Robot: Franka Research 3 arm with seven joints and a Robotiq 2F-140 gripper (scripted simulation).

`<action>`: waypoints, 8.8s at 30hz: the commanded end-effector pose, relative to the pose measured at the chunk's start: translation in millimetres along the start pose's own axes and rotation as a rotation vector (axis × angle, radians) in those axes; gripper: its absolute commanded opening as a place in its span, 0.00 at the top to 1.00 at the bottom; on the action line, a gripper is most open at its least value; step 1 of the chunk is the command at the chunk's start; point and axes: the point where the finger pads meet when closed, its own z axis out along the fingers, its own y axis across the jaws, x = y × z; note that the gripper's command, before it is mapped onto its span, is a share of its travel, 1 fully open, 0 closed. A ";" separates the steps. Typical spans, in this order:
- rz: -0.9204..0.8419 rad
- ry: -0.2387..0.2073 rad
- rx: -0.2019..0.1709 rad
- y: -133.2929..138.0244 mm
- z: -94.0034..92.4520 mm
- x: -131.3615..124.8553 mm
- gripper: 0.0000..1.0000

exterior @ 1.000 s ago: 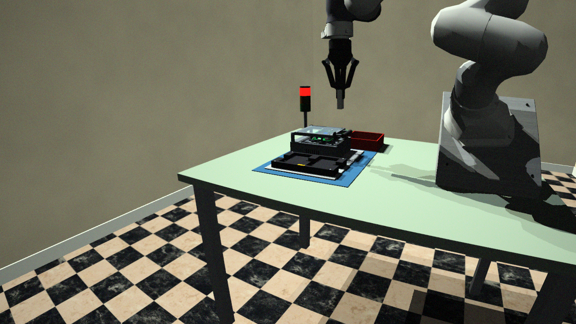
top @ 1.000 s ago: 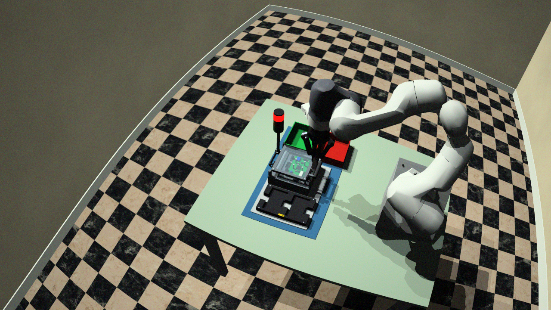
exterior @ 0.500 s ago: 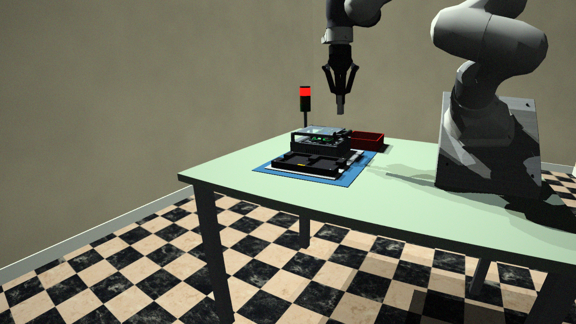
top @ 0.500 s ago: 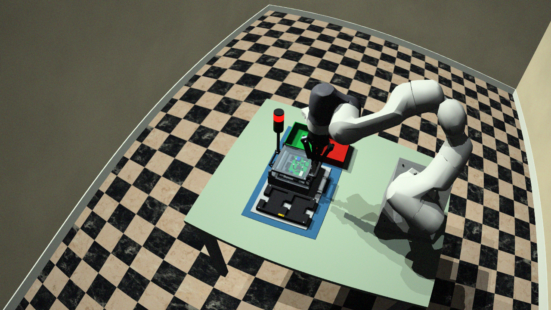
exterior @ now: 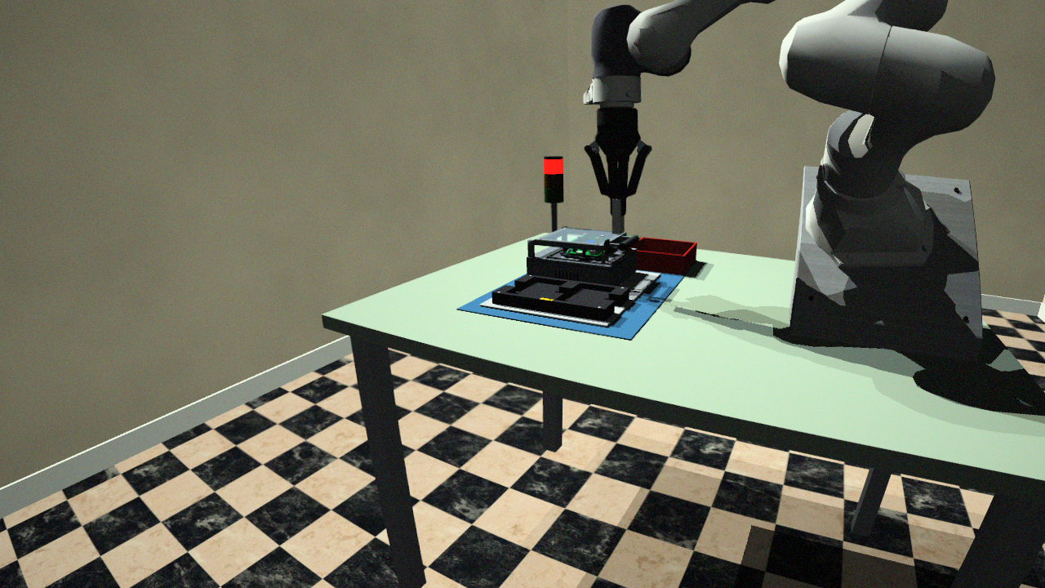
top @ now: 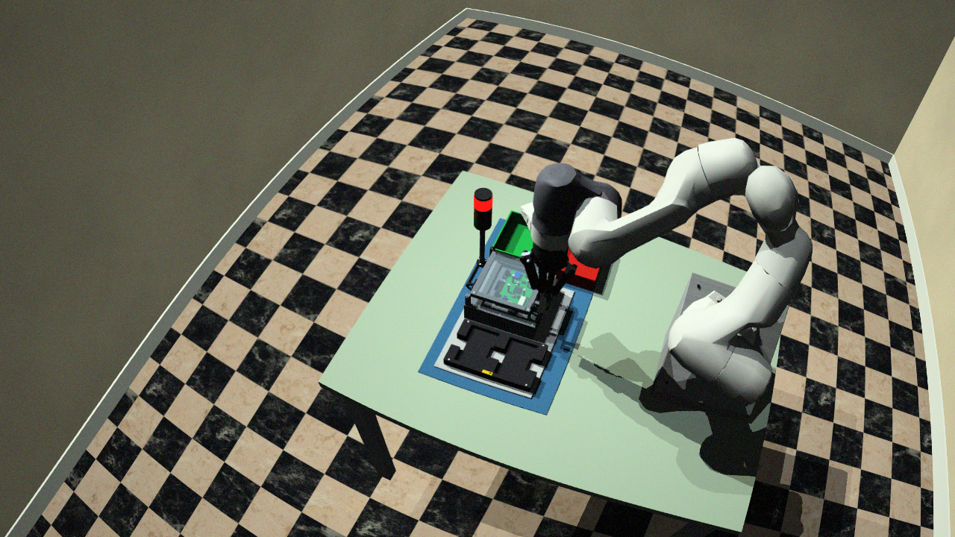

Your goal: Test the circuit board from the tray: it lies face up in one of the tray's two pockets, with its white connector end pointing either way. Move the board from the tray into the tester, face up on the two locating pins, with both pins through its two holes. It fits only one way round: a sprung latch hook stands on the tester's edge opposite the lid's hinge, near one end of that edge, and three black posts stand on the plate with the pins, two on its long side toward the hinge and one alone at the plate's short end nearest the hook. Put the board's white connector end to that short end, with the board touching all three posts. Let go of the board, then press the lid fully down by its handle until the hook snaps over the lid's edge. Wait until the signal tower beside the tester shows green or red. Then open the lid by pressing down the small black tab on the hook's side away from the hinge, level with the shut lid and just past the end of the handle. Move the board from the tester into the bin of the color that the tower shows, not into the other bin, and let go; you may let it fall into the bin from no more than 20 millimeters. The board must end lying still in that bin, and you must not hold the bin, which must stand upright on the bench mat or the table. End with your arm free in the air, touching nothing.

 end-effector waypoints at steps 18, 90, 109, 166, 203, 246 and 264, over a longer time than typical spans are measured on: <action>0.014 0.000 0.016 -4.9 2.6 -0.9 1.00; 0.014 0.000 0.016 -4.9 32.7 -1.2 1.00; 0.014 0.000 0.016 -5.0 34.5 -1.2 1.00; 0.014 0.000 0.016 -4.1 -21.6 -1.2 1.00; 0.014 0.000 0.016 -4.0 -27.4 -1.2 0.84; 0.014 0.000 0.016 0.1 -27.4 52.8 0.84; 0.014 0.000 0.016 1.6 -26.2 73.0 0.84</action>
